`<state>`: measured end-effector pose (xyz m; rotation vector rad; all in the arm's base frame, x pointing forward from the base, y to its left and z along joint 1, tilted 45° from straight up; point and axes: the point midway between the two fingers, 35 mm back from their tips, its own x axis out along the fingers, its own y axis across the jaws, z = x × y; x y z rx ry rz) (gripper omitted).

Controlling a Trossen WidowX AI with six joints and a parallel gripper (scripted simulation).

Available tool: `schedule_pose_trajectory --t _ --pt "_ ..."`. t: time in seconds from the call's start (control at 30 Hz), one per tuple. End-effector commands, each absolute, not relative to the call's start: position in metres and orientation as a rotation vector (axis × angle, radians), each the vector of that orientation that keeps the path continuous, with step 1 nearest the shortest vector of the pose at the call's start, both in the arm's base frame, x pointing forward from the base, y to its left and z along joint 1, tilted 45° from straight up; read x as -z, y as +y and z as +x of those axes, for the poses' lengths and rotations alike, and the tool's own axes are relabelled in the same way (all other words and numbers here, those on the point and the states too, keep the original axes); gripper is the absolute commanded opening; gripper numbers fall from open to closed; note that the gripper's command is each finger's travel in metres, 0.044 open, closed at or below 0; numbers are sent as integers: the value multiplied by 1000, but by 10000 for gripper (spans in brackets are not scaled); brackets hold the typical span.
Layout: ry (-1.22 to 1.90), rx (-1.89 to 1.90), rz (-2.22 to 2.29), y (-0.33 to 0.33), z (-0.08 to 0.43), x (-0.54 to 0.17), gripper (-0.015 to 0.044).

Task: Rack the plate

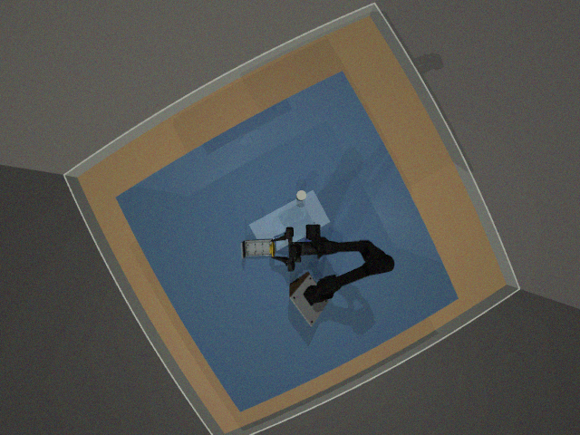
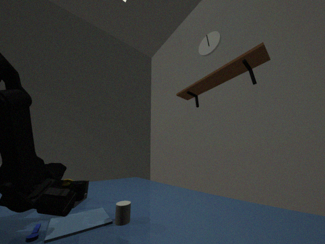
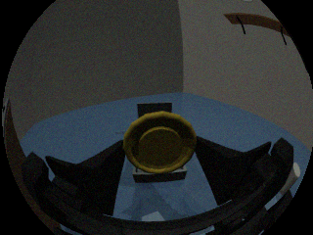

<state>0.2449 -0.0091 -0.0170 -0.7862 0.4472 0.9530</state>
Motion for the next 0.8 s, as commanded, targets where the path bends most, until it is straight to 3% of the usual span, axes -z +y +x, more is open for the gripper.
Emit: schedule_pose_trajectory --t 0.0,0.77 --pt "456 -956 -777 -6 245 22 0" --pt "430 -949 -801 13 264 40 0"
